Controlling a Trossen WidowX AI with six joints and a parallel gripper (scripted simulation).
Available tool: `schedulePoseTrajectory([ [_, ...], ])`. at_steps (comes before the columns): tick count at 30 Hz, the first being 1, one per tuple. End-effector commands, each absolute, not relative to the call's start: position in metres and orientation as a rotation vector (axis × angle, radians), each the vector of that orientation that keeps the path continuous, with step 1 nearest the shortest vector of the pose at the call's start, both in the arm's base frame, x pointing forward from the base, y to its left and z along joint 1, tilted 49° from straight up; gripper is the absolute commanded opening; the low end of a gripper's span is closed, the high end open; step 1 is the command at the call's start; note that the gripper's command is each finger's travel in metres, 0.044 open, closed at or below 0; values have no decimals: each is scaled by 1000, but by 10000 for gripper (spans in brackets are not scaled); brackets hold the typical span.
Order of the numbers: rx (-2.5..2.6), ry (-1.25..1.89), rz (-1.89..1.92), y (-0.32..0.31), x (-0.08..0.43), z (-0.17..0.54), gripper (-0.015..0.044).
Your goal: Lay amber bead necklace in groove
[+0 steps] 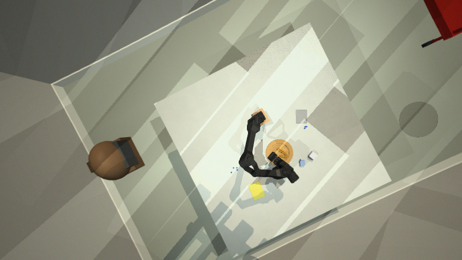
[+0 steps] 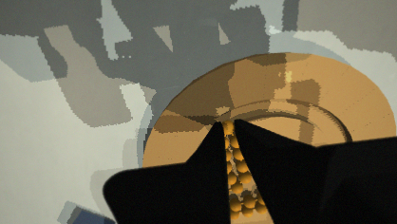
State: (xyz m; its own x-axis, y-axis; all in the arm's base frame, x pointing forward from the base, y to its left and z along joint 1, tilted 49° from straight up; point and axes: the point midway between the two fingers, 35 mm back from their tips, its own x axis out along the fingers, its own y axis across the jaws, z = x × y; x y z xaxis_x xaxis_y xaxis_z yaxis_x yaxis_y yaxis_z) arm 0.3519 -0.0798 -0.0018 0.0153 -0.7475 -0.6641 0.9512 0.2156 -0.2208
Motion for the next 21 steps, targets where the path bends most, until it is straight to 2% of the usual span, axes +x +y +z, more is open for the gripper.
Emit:
schedulePoseTrajectory([
  [1, 324, 777, -1357, -78, 352, 0, 0],
  [21, 323, 781, -1352, -53, 334, -18, 0],
])
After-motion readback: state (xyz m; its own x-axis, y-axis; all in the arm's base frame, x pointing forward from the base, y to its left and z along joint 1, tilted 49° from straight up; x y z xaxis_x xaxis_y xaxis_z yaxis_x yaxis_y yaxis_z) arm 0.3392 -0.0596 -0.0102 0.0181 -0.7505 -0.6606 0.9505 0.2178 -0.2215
